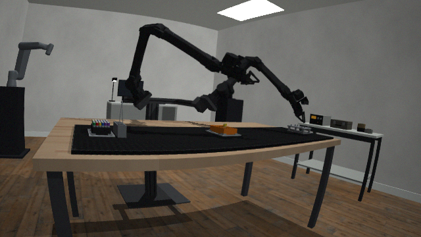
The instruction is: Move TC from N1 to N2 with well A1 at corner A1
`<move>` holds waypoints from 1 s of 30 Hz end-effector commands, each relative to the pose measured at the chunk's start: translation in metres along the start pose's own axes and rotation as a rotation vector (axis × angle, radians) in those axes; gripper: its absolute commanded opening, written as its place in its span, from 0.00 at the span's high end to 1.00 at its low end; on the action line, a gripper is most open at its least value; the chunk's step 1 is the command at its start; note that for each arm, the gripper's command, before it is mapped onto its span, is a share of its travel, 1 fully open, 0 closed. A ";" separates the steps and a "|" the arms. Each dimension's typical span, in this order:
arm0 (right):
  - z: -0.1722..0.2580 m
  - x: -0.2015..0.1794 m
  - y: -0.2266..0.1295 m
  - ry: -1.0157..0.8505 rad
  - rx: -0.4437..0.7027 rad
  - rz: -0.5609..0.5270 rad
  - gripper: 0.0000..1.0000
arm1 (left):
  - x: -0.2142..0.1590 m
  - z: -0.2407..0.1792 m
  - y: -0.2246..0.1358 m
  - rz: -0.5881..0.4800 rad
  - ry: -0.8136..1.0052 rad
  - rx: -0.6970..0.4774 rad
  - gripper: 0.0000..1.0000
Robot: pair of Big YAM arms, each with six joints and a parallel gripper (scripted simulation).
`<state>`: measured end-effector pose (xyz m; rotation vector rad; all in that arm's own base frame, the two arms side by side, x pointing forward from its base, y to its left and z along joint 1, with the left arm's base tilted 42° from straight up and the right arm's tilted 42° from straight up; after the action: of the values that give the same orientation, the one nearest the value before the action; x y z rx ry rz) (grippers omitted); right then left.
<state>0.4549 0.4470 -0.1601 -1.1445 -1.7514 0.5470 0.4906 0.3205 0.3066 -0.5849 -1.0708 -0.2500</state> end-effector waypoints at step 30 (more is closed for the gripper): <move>-0.052 -0.153 -0.160 -0.044 0.053 -0.027 0.00 | -0.167 -0.257 -0.090 0.394 0.123 -0.255 0.00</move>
<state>0.4527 0.3016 -0.1231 -1.0905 -1.7255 0.6057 0.5509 0.1500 0.1424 -0.9089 -0.8433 -0.1216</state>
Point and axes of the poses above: on each arm, the point where the finger pads meet when closed, its own y axis out along the fingers, its own z axis across the jaws, x = y × z, the point moved 6 cm from there along -y, back along the fingers, and after that the axes turned 10 degrees about -y, right-handed, at the moved point
